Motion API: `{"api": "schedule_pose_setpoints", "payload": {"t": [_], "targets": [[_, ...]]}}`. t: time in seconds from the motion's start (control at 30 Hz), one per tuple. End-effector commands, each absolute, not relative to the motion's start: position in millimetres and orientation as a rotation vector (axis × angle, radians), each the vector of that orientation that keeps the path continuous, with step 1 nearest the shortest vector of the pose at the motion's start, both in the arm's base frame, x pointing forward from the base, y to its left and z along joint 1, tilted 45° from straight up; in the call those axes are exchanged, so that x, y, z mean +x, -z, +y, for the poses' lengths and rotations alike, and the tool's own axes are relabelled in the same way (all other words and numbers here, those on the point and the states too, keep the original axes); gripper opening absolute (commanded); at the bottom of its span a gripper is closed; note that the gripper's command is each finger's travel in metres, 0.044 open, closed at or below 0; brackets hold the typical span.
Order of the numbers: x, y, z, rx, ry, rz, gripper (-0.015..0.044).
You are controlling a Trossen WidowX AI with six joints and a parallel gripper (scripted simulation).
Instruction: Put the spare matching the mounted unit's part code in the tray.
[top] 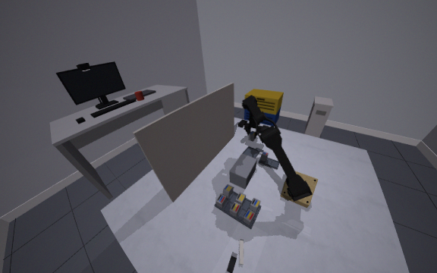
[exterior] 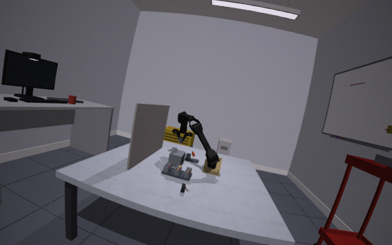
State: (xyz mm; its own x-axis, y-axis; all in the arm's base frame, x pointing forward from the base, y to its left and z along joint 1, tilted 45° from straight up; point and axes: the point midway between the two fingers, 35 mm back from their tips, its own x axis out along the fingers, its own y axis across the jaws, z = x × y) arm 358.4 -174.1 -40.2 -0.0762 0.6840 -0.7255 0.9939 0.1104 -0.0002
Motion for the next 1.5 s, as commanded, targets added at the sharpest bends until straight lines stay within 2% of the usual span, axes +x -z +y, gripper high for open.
{"api": "schedule_pose_setpoints", "payload": {"t": [0.0, 1.47], "targets": [[361.1, 42.0, -171.7, 1.636, 0.701, 1.823, 0.0], [363.7, 66.6, -151.7, 1.635, 0.7, 1.822, 0.0]]}}
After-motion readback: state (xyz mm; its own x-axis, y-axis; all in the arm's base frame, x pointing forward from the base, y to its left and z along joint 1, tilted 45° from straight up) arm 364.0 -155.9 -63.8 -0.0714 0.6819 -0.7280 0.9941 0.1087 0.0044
